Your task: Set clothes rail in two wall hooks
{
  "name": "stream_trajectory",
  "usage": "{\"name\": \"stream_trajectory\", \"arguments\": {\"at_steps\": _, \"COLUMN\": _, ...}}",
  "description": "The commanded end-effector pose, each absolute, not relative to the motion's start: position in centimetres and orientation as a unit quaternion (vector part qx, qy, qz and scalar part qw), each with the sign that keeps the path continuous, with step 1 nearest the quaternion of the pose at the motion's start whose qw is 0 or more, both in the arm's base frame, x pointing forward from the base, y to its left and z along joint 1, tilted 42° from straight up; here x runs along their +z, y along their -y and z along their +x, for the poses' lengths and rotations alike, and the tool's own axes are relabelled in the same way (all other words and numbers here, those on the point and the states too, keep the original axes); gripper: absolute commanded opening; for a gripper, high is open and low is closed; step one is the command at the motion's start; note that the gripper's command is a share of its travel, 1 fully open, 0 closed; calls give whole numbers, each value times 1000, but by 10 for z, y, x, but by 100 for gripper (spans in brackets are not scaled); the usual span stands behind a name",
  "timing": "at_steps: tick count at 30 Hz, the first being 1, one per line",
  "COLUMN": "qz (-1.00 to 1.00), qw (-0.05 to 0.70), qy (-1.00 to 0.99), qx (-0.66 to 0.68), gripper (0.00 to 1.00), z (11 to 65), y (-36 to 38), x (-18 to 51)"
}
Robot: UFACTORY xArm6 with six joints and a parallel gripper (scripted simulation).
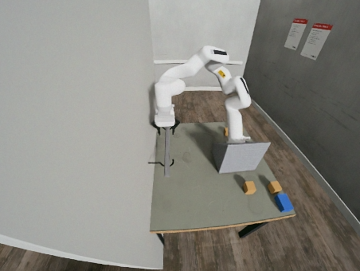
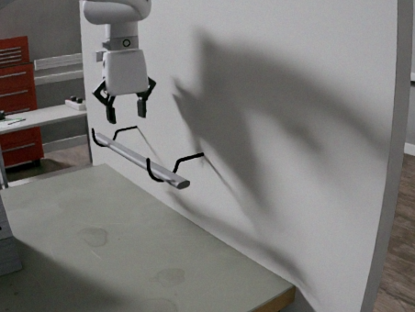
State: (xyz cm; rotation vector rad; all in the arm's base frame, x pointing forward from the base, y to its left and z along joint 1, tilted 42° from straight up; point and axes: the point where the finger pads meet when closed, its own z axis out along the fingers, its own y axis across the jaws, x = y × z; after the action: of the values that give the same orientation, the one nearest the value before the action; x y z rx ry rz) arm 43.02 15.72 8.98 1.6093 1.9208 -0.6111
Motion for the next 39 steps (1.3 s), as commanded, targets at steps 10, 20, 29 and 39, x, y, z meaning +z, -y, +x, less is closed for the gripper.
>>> {"name": "stream_trajectory", "arguments": {"at_steps": 10, "qz": 600, "qw": 278, "qy": -716, "qx": -226, "gripper": 82, "z": 428, "y": -172, "x": 106}}
{"name": "stream_trajectory", "arguments": {"at_steps": 20, "qz": 600, "qw": 278, "qy": -716, "qx": -226, "gripper": 82, "z": 428, "y": -172, "x": 106}}
{"name": "stream_trajectory", "arguments": {"at_steps": 29, "qz": 600, "qw": 278, "qy": -716, "qx": -226, "gripper": 82, "z": 428, "y": -172, "x": 106}}
{"name": "stream_trajectory", "arguments": {"at_steps": 39, "qz": 600, "qw": 278, "qy": -716, "qx": -226, "gripper": 82, "z": 428, "y": -172, "x": 106}}
